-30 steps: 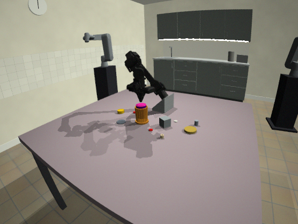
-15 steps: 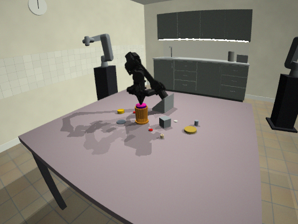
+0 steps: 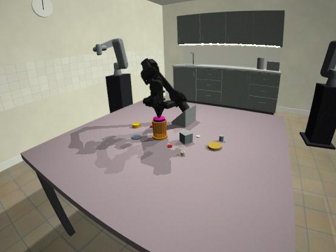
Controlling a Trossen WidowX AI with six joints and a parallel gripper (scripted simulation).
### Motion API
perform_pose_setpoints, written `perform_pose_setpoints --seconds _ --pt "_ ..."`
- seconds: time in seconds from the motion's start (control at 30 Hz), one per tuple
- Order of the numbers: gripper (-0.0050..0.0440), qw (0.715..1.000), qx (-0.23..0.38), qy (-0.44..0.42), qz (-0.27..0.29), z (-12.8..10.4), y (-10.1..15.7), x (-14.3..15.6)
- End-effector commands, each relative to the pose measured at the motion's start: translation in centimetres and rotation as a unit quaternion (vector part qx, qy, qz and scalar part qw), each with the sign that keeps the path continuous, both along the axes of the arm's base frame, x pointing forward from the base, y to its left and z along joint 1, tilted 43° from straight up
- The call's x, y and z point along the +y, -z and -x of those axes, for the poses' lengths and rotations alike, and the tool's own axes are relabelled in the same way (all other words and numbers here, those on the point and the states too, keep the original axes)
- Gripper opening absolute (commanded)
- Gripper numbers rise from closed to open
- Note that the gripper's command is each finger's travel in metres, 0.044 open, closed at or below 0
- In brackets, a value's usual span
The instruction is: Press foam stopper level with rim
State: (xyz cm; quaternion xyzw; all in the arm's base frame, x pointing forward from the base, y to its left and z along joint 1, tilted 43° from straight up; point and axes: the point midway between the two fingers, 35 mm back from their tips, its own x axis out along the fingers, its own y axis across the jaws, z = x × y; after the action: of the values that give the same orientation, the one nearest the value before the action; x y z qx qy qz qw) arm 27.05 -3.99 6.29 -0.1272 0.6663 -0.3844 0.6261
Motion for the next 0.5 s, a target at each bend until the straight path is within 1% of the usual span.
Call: perform_pose_setpoints --seconds 0.0,0.47 --pt "0.0000 1.000 0.001 -0.001 0.001 0.02 0.05 -0.06" --pt "0.0000 1.000 0.001 -0.001 0.001 0.09 0.12 -0.12"
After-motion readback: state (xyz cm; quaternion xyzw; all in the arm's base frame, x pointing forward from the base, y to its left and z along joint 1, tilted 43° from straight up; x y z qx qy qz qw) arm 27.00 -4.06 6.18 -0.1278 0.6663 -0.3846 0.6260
